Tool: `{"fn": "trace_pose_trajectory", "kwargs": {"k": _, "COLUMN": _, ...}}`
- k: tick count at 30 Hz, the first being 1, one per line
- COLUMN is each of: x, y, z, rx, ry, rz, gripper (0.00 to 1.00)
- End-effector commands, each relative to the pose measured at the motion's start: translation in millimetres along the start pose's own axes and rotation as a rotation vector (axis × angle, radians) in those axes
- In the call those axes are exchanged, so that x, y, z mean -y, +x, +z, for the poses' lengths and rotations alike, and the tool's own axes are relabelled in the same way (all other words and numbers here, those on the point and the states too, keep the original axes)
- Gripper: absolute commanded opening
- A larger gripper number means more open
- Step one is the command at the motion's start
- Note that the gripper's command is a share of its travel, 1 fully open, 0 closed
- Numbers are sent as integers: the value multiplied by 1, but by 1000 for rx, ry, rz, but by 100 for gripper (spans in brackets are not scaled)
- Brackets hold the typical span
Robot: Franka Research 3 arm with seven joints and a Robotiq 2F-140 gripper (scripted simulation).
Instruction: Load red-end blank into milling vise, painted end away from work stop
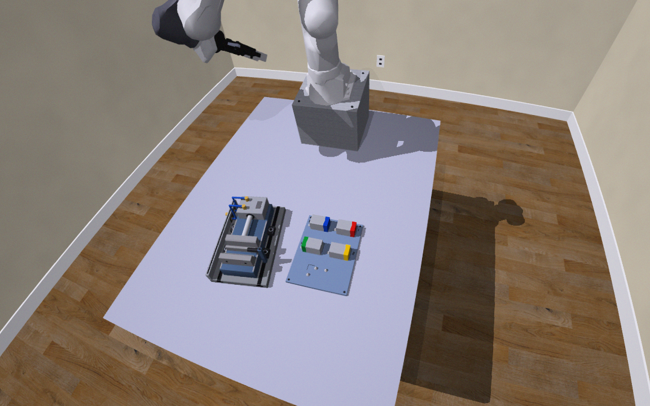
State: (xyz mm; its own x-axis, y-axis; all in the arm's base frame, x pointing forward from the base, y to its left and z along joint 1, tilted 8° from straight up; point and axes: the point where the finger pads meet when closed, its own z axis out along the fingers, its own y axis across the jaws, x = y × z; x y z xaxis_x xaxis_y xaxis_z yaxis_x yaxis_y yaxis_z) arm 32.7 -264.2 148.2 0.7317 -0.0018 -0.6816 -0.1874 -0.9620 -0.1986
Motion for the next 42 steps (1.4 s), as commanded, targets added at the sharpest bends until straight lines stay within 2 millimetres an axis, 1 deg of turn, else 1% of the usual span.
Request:
{"fn": "trace_pose_trajectory", "kwargs": {"k": 1, "x": 0, "y": 0, "z": 0, "rx": 0, "ry": 0, "rz": 0, "gripper": 25}}
{"fn": "trace_pose_trajectory", "kwargs": {"k": 28, "x": 0, "y": 0, "z": 0, "rx": 0, "ry": 0, "rz": 0, "gripper": 25}}
{"fn": "trace_pose_trajectory", "kwargs": {"k": 29, "x": 0, "y": 0, "z": 0, "rx": 0, "ry": 0, "rz": 0, "gripper": 100}}
{"fn": "trace_pose_trajectory", "kwargs": {"k": 42, "x": 0, "y": 0, "z": 0, "rx": 0, "ry": 0, "rz": 0, "gripper": 100}}
